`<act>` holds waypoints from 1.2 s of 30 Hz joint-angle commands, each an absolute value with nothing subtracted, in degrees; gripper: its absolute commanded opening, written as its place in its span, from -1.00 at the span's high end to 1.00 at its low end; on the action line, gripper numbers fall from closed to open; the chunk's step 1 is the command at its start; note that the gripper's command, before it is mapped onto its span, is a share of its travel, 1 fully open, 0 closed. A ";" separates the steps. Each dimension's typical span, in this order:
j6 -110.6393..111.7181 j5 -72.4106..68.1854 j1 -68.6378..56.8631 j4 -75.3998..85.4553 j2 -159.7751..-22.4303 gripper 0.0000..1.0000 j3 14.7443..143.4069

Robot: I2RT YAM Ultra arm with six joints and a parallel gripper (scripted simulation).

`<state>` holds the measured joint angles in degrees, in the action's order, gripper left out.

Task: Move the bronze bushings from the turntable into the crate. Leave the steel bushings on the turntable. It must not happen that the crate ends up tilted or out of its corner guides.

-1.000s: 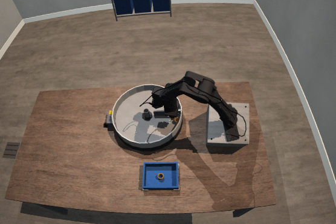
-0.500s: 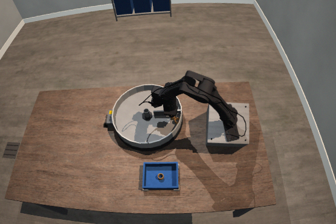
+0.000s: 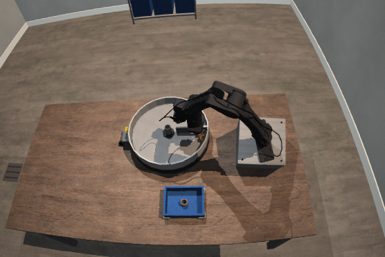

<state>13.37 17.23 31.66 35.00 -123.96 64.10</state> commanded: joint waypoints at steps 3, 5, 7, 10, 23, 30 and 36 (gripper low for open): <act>13.81 17.42 32.55 35.69 -125.20 0.74 65.24; 13.81 17.42 32.55 35.69 -125.20 0.74 65.24; 13.81 17.42 32.55 35.69 -125.20 0.74 65.24; 13.81 17.42 32.55 35.69 -125.20 0.74 65.24; 12.72 17.53 31.06 32.78 -125.70 0.74 62.11; 12.35 17.50 31.13 31.25 -126.47 0.74 61.80; 12.40 17.49 31.07 31.19 -126.50 0.74 61.55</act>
